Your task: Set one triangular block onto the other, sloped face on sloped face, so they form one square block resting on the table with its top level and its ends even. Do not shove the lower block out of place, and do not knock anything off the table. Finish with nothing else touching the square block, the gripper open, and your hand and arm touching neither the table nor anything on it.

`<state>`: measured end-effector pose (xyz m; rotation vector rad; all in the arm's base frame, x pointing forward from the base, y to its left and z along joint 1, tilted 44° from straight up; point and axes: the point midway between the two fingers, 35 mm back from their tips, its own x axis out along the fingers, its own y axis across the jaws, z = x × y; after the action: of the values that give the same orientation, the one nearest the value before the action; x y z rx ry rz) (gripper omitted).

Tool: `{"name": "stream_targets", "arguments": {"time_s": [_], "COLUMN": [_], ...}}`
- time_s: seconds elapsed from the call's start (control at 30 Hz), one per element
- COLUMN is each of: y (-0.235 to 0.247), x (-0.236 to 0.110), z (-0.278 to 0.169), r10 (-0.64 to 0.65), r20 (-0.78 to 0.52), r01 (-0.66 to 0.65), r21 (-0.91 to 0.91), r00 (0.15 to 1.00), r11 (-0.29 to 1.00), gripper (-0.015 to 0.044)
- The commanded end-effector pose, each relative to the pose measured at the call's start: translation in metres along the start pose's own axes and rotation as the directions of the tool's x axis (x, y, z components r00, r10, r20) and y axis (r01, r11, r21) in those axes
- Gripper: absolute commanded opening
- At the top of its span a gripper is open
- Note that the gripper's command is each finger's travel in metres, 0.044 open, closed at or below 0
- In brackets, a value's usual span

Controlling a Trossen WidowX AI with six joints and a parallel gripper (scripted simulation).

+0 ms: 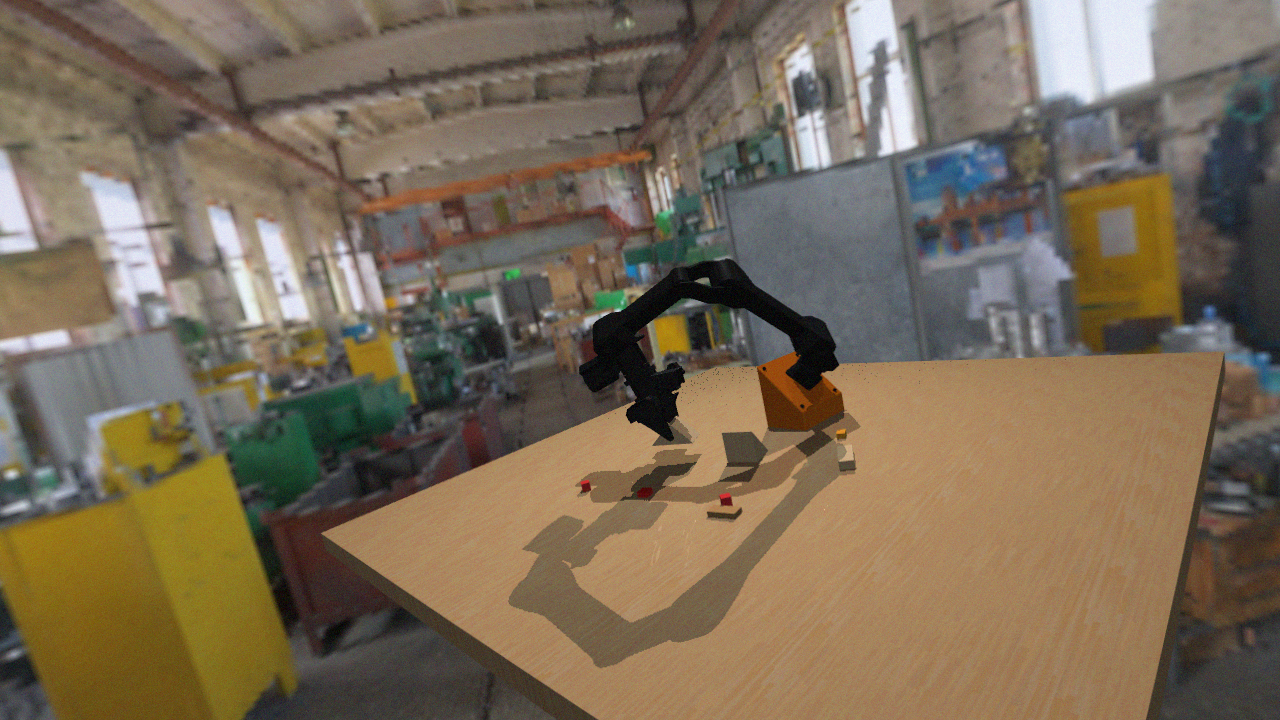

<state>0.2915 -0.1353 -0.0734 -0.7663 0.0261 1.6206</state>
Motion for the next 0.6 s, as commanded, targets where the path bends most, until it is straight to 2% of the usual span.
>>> {"name": "stream_targets", "arguments": {"time_s": [0.0, 0.27, 0.57], "y": [0.000, 0.003, 0.003], "x": [-0.023, -0.055, -0.052], "z": [0.008, 0.024, 0.022], "r10": [-0.012, -0.032, -0.037], "r20": [-0.030, -0.069, -0.068], "r01": [0.012, 0.034, 0.040], "r21": [0.001, 0.014, 0.040], "r00": [0.999, 0.997, 0.997], "r11": [1.000, 0.999, 0.998], "gripper": [0.0000, 0.0000, 0.0000]}}
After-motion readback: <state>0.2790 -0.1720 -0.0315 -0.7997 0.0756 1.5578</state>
